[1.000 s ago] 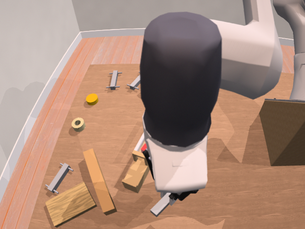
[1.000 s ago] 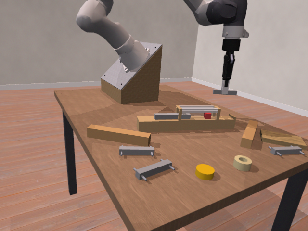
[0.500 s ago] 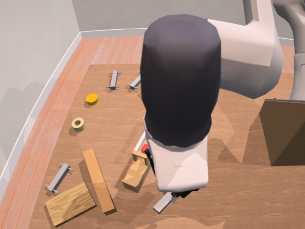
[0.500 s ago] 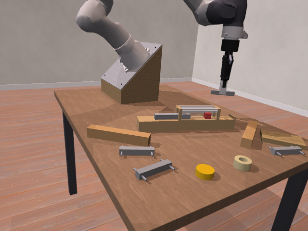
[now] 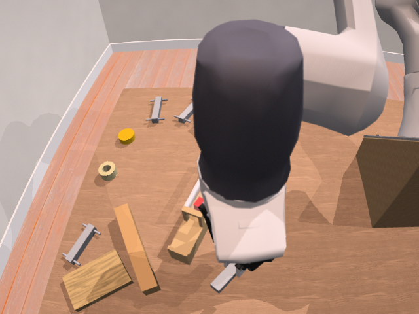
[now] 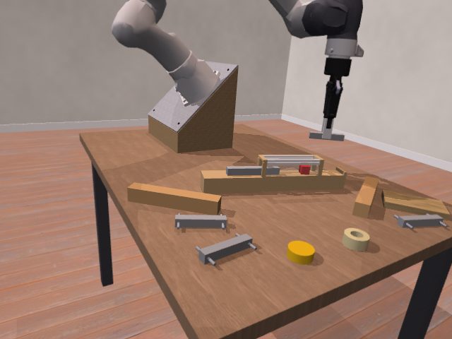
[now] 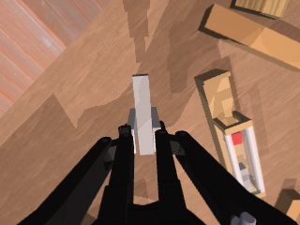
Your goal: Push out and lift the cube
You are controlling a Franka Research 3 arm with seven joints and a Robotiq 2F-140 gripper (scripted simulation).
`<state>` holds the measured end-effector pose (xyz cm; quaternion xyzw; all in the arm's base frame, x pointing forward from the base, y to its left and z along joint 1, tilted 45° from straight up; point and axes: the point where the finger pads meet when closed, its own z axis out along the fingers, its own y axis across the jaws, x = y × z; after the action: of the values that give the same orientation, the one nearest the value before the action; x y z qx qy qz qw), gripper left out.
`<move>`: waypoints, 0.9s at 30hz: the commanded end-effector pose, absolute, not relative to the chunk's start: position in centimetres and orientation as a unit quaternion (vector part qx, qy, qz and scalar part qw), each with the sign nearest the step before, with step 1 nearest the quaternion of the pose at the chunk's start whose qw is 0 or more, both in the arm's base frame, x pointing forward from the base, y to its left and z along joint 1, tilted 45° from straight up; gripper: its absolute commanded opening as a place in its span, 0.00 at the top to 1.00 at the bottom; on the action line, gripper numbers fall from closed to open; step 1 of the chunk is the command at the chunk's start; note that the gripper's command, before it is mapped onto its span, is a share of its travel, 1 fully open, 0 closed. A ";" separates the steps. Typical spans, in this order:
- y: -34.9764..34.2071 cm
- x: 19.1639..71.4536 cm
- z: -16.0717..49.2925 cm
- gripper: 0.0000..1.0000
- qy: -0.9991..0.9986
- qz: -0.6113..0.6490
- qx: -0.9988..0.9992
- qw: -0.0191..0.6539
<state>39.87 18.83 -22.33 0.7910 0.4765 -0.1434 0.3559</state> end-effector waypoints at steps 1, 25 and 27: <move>18.8 39.7 -22.3 1.00 0.477 -0.146 0.790 0.355; -2.5 46.7 0.7 1.00 0.584 -0.190 0.715 0.334; -2.5 46.7 0.7 1.00 0.584 -0.190 0.715 0.334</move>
<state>46.85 -1.61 -0.91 0.7693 0.4915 -0.1699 0.3711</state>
